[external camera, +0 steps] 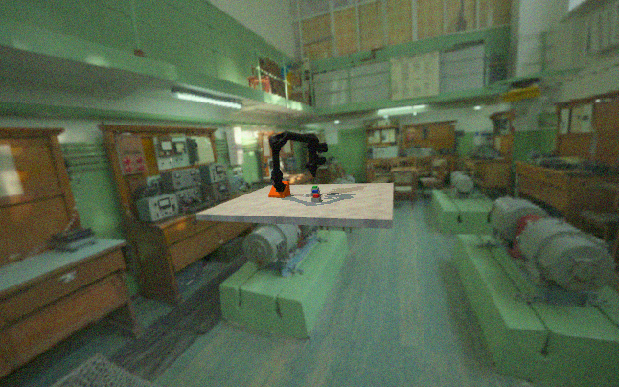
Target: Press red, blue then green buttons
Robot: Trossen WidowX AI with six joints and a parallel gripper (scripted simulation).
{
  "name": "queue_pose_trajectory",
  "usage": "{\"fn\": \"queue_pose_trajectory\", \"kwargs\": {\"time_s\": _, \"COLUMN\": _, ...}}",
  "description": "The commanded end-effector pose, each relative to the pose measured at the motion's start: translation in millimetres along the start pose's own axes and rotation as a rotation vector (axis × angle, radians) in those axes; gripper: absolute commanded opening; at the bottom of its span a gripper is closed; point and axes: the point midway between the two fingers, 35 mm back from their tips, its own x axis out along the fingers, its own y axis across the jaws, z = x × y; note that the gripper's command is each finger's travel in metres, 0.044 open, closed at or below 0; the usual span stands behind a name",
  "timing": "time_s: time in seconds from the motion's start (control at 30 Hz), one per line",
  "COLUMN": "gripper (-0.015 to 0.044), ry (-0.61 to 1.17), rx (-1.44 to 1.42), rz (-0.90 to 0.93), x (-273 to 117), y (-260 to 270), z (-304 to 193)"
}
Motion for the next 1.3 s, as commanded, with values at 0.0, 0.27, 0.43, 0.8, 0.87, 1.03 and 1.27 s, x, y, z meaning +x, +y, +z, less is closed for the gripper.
{"fn": "queue_pose_trajectory", "kwargs": {"time_s": 0.0, "gripper": 0.0020, "ry": 0.008, "rx": 0.017, "rz": 0.004, "x": 11.8, "y": -0.3, "z": 0.1}}
{"fn": "queue_pose_trajectory", "kwargs": {"time_s": 0.27, "gripper": 0.0020, "ry": 0.007, "rx": 0.018, "rz": 0.002, "x": 63.4, "y": -1.0, "z": -1.3}}
{"fn": "queue_pose_trajectory", "kwargs": {"time_s": 0.43, "gripper": 0.0020, "ry": 0.007, "rx": 0.018, "rz": 0.002, "x": 70.6, "y": -0.9, "z": -1.0}}
{"fn": "queue_pose_trajectory", "kwargs": {"time_s": 0.8, "gripper": 0.0020, "ry": 0.007, "rx": 0.018, "rz": 0.001, "x": 88.7, "y": -1.0, "z": -1.1}}
{"fn": "queue_pose_trajectory", "kwargs": {"time_s": 0.87, "gripper": 0.0020, "ry": 0.007, "rx": 0.018, "rz": 0.001, "x": 92.0, "y": -1.1, "z": -1.3}}
{"fn": "queue_pose_trajectory", "kwargs": {"time_s": 1.03, "gripper": 0.0020, "ry": 0.007, "rx": 0.018, "rz": 0.001, "x": 96.0, "y": -1.2, "z": -1.6}}
{"fn": "queue_pose_trajectory", "kwargs": {"time_s": 1.27, "gripper": 0.0020, "ry": 0.007, "rx": 0.018, "rz": 0.001, "x": 96.0, "y": -1.2, "z": -1.6}}
